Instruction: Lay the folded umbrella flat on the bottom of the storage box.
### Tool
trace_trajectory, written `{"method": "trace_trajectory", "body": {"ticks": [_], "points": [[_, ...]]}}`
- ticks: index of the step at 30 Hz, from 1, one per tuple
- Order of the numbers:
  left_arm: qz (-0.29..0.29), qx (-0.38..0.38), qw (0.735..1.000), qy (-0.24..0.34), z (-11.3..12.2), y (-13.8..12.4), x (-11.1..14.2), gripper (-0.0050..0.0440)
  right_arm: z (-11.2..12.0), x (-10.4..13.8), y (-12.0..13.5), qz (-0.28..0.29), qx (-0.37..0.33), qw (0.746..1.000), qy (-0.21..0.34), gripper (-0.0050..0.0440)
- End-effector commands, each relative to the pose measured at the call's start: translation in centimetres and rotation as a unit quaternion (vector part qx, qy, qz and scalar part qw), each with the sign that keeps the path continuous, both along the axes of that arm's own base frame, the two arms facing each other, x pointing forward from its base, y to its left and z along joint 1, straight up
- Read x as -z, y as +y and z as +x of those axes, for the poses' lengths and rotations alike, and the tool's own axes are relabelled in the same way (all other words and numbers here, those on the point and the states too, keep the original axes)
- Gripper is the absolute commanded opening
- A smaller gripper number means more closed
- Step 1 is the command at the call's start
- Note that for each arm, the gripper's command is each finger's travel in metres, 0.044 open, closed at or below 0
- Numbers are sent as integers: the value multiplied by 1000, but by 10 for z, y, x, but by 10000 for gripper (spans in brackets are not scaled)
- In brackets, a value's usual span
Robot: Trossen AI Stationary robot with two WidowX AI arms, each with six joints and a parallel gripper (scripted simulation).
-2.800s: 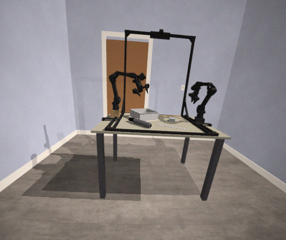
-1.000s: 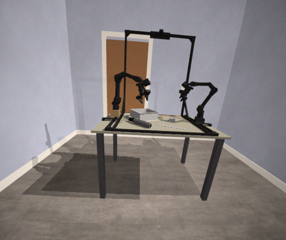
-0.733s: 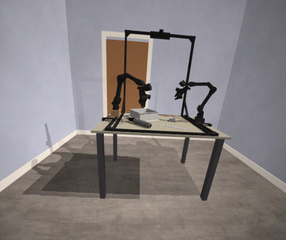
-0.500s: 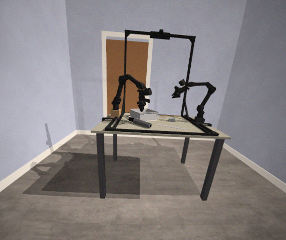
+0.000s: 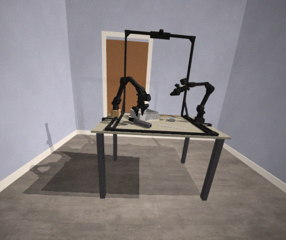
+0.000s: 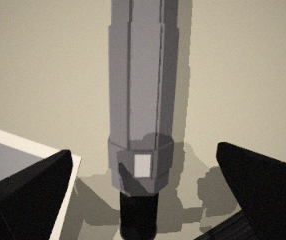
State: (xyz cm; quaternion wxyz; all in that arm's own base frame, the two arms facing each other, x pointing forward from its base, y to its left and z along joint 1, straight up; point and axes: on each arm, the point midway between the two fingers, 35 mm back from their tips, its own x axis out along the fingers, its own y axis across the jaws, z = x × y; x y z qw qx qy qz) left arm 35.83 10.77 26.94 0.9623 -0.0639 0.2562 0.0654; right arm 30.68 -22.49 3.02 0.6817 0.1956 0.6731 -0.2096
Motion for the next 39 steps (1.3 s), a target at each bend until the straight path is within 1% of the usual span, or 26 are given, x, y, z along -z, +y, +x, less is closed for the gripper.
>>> {"method": "trace_trajectory", "body": {"ticks": [1,7,11,19,39], "points": [[12,0,1000,-4,1,8,-1,400,0,5,-2,9,20,1000,2,400],[15,-2,1000,-6,1,10,-2,400,0,6,-2,11,26,1000,3,400],[15,-2,1000,-6,1,10,-2,400,2,19,-3,11,26,1000,3,400],[15,-2,1000,-6,1,10,-2,400,2,20,-4,11,26,1000,3,400],[15,-2,1000,-6,1,10,-2,400,3,49,-5,11,27,1000,3,400]]}}
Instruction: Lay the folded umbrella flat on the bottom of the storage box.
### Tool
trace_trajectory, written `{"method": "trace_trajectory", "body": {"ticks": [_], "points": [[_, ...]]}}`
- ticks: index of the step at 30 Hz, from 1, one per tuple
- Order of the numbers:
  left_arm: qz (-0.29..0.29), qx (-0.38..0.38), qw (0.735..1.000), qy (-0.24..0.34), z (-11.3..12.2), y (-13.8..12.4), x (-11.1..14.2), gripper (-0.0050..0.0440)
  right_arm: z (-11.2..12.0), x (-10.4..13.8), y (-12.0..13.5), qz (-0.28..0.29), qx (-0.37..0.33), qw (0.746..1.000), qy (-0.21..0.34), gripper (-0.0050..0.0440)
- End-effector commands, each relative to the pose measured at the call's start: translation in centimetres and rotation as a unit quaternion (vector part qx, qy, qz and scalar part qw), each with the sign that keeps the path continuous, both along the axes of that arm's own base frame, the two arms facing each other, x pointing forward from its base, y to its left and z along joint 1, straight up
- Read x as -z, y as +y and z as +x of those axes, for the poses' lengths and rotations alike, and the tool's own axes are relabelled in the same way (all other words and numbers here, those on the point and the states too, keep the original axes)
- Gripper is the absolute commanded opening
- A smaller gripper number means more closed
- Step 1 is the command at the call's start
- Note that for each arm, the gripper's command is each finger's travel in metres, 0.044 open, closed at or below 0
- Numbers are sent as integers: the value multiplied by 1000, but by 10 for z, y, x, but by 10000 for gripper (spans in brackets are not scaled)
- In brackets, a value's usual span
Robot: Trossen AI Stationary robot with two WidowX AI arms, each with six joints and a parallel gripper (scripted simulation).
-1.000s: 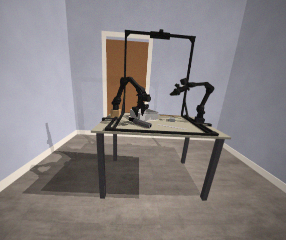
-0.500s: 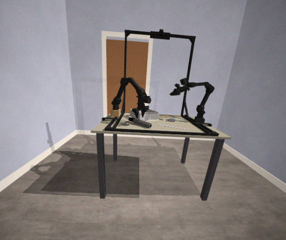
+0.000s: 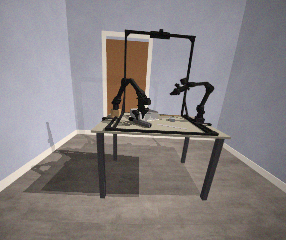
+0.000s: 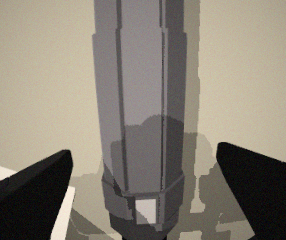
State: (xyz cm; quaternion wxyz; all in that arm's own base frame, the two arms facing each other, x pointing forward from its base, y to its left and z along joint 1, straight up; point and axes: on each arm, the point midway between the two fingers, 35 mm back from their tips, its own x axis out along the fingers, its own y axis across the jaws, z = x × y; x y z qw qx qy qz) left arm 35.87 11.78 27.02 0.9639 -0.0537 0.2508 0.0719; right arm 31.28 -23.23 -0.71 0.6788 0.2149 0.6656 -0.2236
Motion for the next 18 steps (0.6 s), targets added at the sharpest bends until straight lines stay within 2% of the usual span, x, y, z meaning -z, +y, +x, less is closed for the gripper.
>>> {"method": "trace_trajectory", "body": {"ticks": [1,18], "points": [[3,2,1000,-1,1,0,-1,400,-3,13,3,8,2,1000,7,400],[3,2,1000,-1,1,0,-1,400,-3,38,3,9,3,1000,7,400]]}}
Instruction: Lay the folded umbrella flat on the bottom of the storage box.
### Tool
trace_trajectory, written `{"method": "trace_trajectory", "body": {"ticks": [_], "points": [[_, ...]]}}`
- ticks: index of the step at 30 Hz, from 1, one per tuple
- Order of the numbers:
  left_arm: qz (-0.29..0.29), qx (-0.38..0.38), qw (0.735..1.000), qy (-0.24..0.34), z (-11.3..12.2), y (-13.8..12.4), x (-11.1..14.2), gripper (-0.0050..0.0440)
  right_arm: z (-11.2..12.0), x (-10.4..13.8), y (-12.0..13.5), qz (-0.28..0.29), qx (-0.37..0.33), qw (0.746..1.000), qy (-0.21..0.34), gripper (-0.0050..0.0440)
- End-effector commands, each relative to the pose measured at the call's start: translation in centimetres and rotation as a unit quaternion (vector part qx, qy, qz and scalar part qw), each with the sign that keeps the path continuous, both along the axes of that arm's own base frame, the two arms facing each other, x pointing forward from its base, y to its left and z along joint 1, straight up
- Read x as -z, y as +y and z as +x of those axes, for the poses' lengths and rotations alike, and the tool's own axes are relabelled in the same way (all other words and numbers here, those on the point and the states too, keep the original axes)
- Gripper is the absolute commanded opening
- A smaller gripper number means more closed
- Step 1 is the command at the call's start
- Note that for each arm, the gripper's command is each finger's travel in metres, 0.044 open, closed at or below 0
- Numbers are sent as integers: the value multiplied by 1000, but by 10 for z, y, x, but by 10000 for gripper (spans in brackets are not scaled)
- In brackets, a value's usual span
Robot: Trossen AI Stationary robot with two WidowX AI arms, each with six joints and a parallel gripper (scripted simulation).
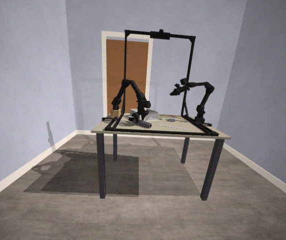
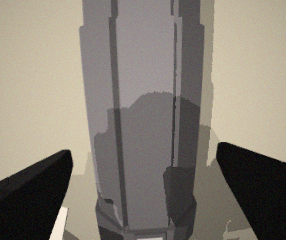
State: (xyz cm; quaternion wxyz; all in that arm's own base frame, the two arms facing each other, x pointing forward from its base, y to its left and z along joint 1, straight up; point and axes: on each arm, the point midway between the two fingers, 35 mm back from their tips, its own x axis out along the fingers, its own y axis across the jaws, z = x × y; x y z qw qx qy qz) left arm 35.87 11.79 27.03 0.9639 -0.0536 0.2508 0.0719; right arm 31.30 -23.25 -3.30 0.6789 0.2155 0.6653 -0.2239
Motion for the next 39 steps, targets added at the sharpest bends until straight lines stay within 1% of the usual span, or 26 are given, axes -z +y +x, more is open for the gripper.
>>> {"method": "trace_trajectory", "body": {"ticks": [1,6,12,15,16,27,29,35,37,39], "points": [[3,2,1000,-1,1,0,-1,400,-4,13,4,9,2,1000,7,400],[3,2,1000,-1,1,0,-1,400,-4,21,4,9,2,1000,7,400],[3,2,1000,-1,1,0,-1,400,-4,22,4,9,2,1000,7,400],[3,2,1000,-1,1,0,-1,400,-4,22,4,9,2,1000,7,328],[3,2,1000,-1,1,0,-1,400,-4,22,4,9,2,1000,7,328],[3,2,1000,-1,1,0,-1,400,-4,22,4,9,2,1000,7,255],[3,2,1000,-1,1,0,-1,400,-4,22,4,9,2,1000,7,255],[3,2,1000,-1,1,0,-1,400,-4,22,4,9,2,1000,7,215],[3,2,1000,-1,1,0,-1,400,-4,22,4,9,2,1000,7,215],[3,2,1000,-1,1,0,-1,400,-3,17,3,9,2,1000,7,167]]}}
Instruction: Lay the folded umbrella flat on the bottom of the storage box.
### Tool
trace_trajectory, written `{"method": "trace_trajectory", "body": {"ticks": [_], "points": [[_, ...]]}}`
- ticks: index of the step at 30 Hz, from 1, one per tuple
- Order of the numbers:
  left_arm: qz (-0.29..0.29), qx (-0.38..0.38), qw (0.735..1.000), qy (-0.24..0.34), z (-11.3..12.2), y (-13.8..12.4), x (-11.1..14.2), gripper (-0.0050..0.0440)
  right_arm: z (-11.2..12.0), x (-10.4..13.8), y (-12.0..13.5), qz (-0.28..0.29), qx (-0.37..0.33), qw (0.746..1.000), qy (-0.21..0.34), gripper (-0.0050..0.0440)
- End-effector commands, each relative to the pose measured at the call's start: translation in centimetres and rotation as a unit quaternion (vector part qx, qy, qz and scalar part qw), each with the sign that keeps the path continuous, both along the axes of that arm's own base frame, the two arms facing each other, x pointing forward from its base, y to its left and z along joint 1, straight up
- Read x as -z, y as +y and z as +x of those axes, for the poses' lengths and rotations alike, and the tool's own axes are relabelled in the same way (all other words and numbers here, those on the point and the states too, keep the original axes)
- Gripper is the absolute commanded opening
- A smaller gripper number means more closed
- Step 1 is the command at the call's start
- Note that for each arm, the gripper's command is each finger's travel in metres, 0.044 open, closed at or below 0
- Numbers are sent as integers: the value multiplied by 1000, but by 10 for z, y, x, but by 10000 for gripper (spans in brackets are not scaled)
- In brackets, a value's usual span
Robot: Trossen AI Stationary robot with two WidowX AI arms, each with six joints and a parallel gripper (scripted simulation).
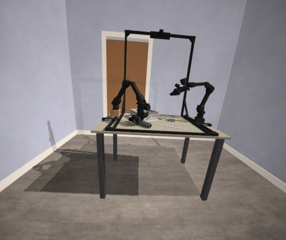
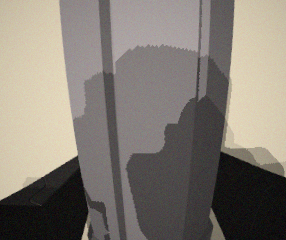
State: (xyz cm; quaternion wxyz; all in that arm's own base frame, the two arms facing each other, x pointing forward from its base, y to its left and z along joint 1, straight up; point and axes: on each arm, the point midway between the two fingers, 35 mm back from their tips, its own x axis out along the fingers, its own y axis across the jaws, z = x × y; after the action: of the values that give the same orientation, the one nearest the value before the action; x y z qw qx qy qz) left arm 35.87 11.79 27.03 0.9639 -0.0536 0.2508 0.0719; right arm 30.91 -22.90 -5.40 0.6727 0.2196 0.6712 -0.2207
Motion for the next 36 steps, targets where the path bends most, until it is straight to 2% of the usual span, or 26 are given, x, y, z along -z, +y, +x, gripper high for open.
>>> {"method": "trace_trajectory", "body": {"ticks": [1,5,7,9,18,36], "points": [[3,2,1000,-1,1,0,-1,400,2,-11,-1,1,2,1000,1,143],[3,2,1000,-1,1,0,-1,400,5,-45,-4,1,2,1000,1,47],[3,2,1000,-1,1,0,-1,400,5,-45,-4,1,2,1000,1,47],[3,2,1000,-1,1,0,-1,400,6,-63,-4,1,2,1000,1,0],[3,2,1000,-1,1,0,-1,400,0,-137,0,1,2,1000,1,0],[3,2,1000,-1,1,0,-1,400,0,-138,0,1,2,1000,1,0]]}}
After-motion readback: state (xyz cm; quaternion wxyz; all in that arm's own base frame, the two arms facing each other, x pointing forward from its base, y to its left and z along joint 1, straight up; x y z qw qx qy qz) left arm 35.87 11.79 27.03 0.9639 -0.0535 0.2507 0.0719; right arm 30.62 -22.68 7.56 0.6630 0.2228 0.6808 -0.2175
